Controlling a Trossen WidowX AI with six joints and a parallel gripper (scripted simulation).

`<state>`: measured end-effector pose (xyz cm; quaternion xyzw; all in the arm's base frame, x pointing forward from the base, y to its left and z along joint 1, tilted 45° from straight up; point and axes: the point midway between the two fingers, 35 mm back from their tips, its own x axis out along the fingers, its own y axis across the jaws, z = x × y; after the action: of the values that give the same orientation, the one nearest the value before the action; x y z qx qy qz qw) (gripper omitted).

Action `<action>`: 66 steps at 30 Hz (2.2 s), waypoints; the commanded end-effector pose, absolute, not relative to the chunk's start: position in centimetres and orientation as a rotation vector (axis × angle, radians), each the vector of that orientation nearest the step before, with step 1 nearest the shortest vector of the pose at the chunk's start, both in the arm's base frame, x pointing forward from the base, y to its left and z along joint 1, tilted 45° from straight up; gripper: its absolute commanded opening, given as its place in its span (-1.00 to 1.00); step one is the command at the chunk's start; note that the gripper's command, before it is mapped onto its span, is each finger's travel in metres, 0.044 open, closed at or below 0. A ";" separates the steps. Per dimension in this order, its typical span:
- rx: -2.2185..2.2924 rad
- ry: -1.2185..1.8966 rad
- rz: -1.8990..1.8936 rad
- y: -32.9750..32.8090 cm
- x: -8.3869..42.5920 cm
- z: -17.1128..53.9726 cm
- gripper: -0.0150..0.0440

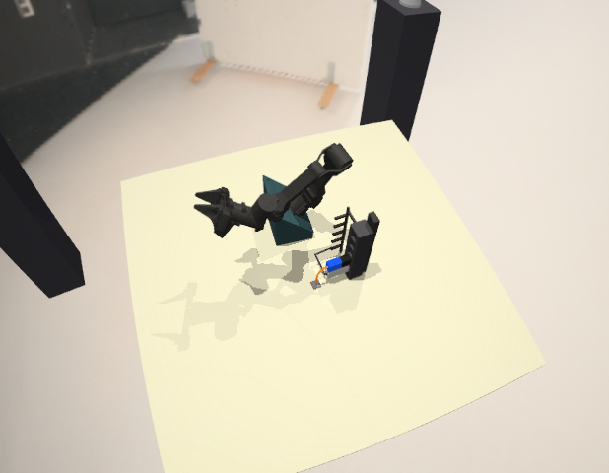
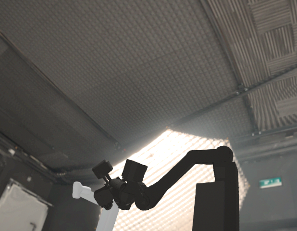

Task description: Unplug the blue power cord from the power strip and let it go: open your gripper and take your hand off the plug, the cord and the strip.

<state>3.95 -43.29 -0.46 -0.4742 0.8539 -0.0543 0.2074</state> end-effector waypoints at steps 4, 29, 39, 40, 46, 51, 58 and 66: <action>-1.280 2.163 -0.238 -43.4 7.0 -1.9 0.51; 0.494 1.326 -0.362 -25.1 24.2 -5.1 0.05; 1.218 1.400 -0.458 -16.8 25.7 -0.9 0.05; 1.291 1.414 -0.476 -16.0 25.8 -0.3 0.05; 1.732 1.518 -0.619 -11.3 26.1 3.7 0.05; 1.892 1.563 -0.693 -9.7 26.2 5.4 0.05; 1.892 1.563 -0.693 -9.7 26.2 5.4 0.05; 1.892 1.563 -0.694 -9.3 26.2 5.7 0.05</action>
<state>26.03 -9.54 5.35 0.7074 0.5882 -0.2614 0.2919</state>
